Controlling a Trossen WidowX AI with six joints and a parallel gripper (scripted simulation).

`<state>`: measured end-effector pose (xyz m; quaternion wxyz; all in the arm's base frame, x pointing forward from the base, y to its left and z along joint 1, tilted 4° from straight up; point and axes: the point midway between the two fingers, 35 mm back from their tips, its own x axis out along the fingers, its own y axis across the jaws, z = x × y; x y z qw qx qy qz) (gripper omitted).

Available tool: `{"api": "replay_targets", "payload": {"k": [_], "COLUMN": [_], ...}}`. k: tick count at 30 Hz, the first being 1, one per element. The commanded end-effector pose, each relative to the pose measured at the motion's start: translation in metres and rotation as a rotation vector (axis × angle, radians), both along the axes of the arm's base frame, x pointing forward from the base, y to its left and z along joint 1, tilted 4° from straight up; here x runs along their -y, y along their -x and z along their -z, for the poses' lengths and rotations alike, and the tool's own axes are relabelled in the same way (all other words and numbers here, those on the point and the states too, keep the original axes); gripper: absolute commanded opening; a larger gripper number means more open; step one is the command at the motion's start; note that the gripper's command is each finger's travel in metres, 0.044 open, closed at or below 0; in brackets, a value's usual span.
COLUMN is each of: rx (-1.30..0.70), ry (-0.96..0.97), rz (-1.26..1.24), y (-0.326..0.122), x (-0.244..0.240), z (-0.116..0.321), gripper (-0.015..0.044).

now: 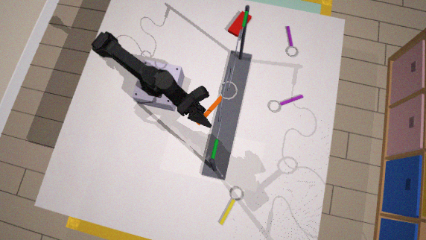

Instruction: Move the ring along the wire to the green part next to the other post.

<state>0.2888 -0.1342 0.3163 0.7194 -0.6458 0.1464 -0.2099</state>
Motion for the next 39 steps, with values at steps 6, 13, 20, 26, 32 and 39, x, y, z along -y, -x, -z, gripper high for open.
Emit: {"api": "replay_targets", "payload": {"k": [6, 13, 20, 26, 32, 39], "rx": [-0.002, -0.006, -0.010, -0.013, -0.017, -0.020], "ry": [-0.211, -0.388, -0.564, -0.714, -0.860, -1.019], "rz": [0.000, -0.001, -0.002, -0.003, -0.004, -0.005], "y": [0.000, 0.000, 0.001, 0.001, 0.001, 0.001], "x": [-0.008, -0.019, -0.034, -0.050, -0.068, -0.090], "z": [0.031, 0.055, 0.077, 0.093, 0.107, 0.118], "gripper": [-0.0150, -0.0150, -0.0150, -0.0150, -0.0150, -0.0150]}}
